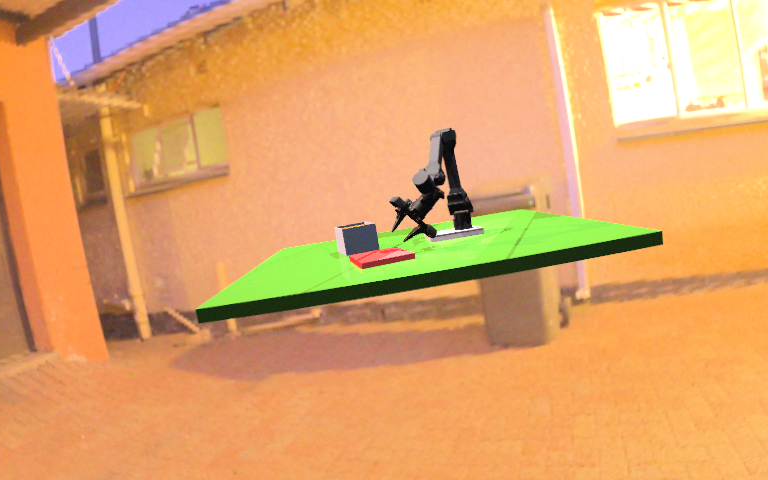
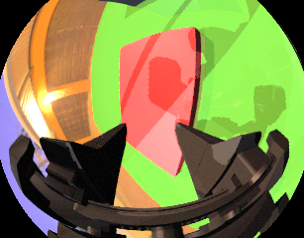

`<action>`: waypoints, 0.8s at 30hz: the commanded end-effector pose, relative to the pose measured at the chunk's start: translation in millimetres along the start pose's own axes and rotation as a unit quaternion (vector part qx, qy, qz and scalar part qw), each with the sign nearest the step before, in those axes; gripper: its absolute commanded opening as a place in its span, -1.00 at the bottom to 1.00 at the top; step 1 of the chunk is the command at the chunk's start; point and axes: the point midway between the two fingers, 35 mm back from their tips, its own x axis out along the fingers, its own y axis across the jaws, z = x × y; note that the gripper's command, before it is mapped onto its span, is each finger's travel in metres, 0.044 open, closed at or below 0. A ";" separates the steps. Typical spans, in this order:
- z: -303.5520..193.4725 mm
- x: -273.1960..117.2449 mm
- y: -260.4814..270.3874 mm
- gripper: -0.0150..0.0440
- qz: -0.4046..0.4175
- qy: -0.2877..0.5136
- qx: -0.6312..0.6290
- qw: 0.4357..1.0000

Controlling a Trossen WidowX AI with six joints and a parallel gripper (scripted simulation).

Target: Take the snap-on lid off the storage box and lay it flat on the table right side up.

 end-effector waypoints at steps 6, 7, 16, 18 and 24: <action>0.1 -8.3 -7.1 0.97 -0.001 0.002 -0.001 1.000; 0.1 -9.8 -8.4 1.00 -0.001 0.002 -0.001 1.000; 0.1 -23.6 -20.3 1.00 -0.002 0.002 -0.001 1.000; 0.1 -26.6 -22.9 1.00 -0.002 0.002 -0.001 1.000; 0.1 -35.8 -30.8 1.00 -0.003 0.002 -0.001 1.000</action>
